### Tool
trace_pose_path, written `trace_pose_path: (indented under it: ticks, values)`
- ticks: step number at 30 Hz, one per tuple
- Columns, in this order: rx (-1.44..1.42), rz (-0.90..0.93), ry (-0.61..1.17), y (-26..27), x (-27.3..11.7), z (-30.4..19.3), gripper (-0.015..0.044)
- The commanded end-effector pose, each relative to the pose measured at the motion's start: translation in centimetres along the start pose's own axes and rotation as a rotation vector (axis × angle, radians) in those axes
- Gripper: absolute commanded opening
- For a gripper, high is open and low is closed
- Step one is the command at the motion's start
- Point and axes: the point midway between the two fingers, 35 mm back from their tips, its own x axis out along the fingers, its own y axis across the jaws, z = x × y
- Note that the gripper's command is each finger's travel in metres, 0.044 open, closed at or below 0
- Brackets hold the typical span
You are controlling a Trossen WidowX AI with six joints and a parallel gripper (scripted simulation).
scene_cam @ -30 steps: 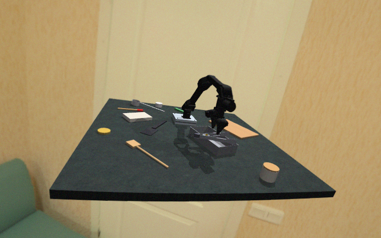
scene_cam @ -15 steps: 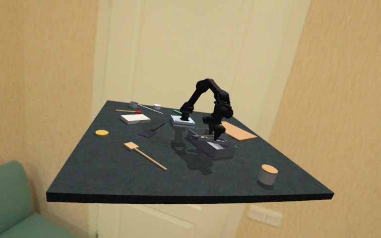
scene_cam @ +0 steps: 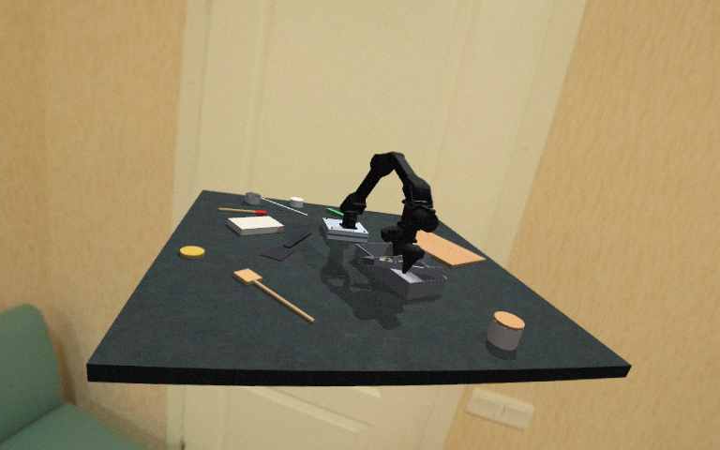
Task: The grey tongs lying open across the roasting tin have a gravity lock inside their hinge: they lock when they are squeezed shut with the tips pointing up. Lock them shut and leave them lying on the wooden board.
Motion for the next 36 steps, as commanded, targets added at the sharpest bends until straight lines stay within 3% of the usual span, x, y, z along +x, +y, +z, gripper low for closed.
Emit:
trace_pose_path:
  ticks: [1, 18, 36]
  values:
    - [0.004, -0.002, -0.006, -0.1, 0.9, 0.1, 0.044]
    - [0.004, -0.002, -0.006, -0.5, 3.1, 0.1, 0.044]
    - [0.0, -0.002, -0.001, -0.4, 2.8, 0.1, 0.032]
